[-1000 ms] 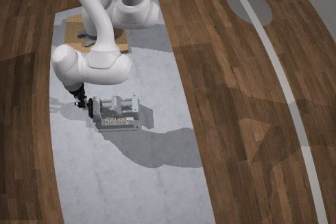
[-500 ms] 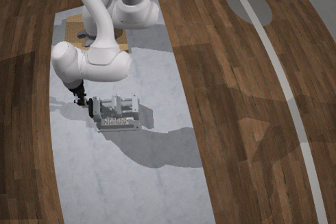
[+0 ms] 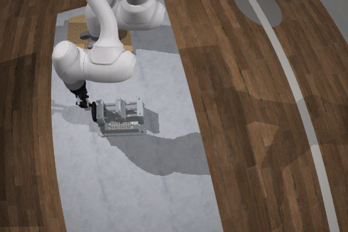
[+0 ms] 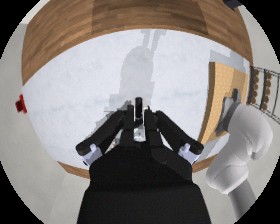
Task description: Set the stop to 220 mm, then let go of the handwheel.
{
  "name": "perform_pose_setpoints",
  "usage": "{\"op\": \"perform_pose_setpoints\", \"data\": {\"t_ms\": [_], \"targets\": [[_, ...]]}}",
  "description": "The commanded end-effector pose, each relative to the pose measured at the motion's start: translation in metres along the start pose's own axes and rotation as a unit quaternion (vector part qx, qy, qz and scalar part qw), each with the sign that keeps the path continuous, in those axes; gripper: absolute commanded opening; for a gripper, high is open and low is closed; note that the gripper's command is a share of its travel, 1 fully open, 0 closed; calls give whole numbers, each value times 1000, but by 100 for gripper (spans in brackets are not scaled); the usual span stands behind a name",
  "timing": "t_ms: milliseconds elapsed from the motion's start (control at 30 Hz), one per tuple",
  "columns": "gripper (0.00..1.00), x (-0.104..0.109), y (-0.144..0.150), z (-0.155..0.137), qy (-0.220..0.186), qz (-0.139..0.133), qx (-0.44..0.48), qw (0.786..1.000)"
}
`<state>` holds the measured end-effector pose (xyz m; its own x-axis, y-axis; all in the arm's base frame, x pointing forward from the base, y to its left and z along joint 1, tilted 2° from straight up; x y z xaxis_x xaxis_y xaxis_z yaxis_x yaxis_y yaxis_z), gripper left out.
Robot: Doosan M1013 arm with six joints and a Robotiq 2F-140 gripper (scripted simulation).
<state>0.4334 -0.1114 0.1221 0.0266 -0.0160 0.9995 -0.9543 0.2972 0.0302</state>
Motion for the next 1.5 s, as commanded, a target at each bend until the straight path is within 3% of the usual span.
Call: {"op": "perform_pose_setpoints", "data": {"t_ms": [0, 1467], "targets": [[4, 4, -1, 0, 0, 0, 0, 1000], [4, 19, -8, -1, 0, 0, 0, 1000]]}}
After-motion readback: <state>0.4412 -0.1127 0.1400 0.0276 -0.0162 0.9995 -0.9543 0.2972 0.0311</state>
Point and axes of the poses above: the point where the finger pads meet when closed, its own x axis back along the fingers, its own y axis across the jaws, z = x × y, the point moved 7 cm from there along x, back along the fingers, and after that the axes turned 9 degrees about -x, right-handed, at the moved point
